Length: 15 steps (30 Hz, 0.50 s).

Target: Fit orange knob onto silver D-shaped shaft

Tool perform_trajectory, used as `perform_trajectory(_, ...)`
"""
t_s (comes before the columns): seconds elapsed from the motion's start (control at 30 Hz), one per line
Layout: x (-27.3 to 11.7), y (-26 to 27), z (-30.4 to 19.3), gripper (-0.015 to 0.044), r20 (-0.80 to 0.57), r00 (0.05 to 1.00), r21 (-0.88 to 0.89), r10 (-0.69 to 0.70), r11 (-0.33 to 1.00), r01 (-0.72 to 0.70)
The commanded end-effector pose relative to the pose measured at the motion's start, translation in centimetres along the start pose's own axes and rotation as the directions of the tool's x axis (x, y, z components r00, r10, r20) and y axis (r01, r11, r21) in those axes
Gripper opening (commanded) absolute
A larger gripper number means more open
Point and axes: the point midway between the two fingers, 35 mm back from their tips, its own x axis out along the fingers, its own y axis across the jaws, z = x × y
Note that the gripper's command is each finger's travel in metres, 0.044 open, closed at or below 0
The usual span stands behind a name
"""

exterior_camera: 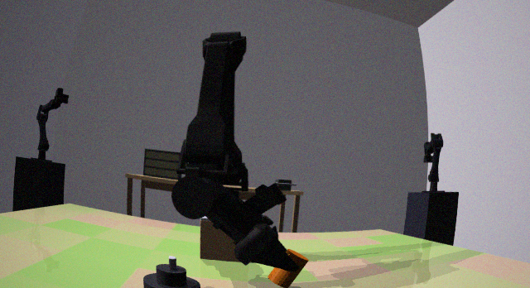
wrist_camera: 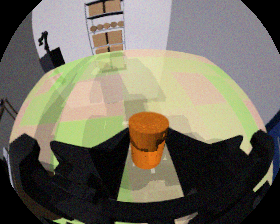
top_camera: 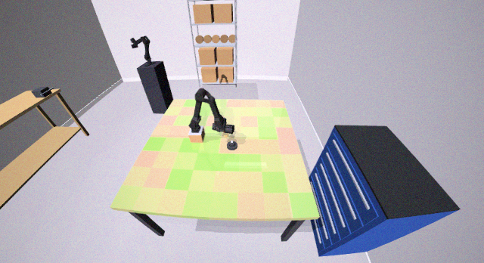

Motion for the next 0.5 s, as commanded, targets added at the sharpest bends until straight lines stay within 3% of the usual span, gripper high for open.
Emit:
perform_trajectory(0.0, -0.20, 0.02, -0.09, 0.0181, -0.013, 1.000, 0.004, 0.000, 1.000, 0.000)
perform_trajectory(0.2, -0.55, 0.03, -0.33, 0.0181, -0.014, 1.000, 0.004, 0.000, 1.000, 0.000)
perform_trajectory(0.3, -0.31, 0.08, -0.19, 0.0259, -0.012, 1.000, 0.007, 0.002, 1.000, -0.002)
perform_trajectory(0.47, -0.31, 0.08, -0.19, 0.0260, -0.012, 1.000, 0.007, 0.002, 1.000, -0.002)
